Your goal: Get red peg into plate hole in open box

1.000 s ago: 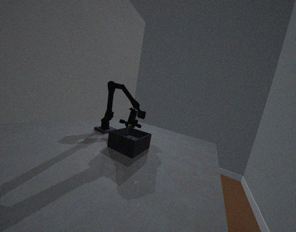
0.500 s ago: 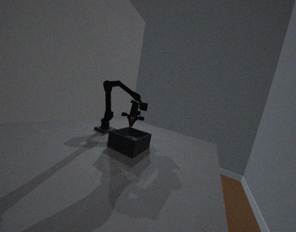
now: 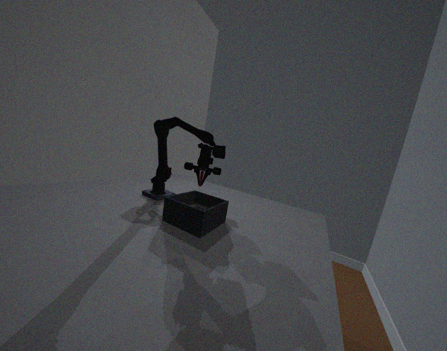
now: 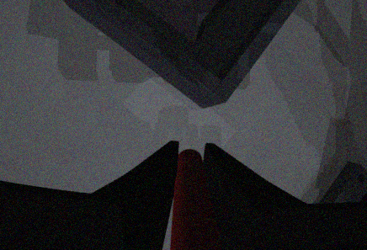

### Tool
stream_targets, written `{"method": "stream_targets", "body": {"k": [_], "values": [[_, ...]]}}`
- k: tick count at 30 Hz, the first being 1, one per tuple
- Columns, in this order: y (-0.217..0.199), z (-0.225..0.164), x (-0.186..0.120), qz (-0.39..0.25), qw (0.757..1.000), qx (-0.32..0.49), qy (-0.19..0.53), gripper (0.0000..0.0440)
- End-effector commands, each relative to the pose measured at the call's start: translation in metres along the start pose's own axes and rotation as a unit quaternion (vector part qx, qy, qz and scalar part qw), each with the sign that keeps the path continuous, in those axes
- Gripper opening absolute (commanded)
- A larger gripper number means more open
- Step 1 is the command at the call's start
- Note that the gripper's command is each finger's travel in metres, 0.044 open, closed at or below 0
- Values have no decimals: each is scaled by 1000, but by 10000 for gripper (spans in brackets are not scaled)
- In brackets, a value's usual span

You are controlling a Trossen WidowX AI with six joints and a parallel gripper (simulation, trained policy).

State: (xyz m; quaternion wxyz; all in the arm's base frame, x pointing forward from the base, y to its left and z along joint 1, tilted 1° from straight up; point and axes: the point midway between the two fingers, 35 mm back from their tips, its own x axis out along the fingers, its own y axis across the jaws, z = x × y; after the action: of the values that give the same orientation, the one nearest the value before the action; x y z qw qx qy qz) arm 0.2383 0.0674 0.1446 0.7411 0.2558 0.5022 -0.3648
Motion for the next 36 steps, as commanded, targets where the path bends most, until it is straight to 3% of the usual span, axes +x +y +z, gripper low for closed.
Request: {"method": "stream_targets", "body": {"k": [1, 18, 36], "values": [[2, 15, 1, 0, 1000, 16, -11, 0], [5, 93, 30, -5, 996, 72, -45, 0], [4, 140, 82, 2, 999, 23, -23, 0]]}}
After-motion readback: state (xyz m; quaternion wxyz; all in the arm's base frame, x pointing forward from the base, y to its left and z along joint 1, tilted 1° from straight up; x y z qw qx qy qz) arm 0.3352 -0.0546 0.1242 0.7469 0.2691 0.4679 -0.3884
